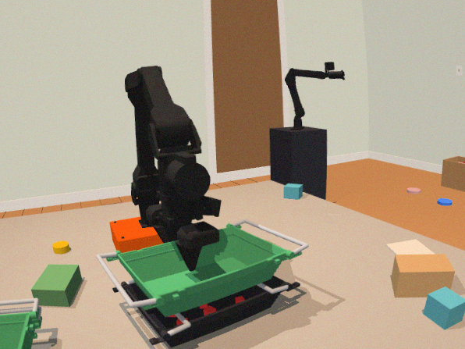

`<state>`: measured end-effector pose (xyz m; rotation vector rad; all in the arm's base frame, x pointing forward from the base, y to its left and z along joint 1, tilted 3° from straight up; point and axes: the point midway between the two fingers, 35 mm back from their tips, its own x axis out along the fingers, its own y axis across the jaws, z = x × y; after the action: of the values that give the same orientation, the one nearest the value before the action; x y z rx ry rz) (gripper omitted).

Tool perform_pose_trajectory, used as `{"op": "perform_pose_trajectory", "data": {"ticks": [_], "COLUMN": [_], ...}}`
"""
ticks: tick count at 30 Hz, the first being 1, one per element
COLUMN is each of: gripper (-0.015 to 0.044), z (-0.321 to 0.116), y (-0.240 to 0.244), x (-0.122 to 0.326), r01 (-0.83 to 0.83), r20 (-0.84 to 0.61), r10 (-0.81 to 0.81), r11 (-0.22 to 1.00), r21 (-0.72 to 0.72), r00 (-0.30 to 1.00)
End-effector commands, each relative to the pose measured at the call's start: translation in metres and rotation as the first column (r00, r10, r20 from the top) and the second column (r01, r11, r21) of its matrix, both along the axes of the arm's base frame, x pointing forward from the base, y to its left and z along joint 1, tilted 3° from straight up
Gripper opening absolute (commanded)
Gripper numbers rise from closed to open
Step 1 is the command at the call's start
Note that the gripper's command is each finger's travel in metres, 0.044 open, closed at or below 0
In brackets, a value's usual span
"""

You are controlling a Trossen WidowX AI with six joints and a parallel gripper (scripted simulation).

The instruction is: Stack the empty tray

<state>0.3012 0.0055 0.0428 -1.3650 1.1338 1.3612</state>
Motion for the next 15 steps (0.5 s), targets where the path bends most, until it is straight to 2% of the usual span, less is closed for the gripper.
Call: {"op": "perform_pose_trajectory", "data": {"ticks": [1,4,15], "gripper": [0.0396,0.044,0.044], "z": [0.0,0.0,0.013], "y": [-0.001,-0.001,0.0], "x": [0.0,0.0,0.003], "r01": [0.0,0.0,0.0], "r20": [0.0,0.0,0.0], "r10": [0.0,0.0,0.0], "r11": [1.0,1.0,1.0], "r21": [-0.005,-0.005,-0.001], "r00": [1.0,1.0,1.0]}}
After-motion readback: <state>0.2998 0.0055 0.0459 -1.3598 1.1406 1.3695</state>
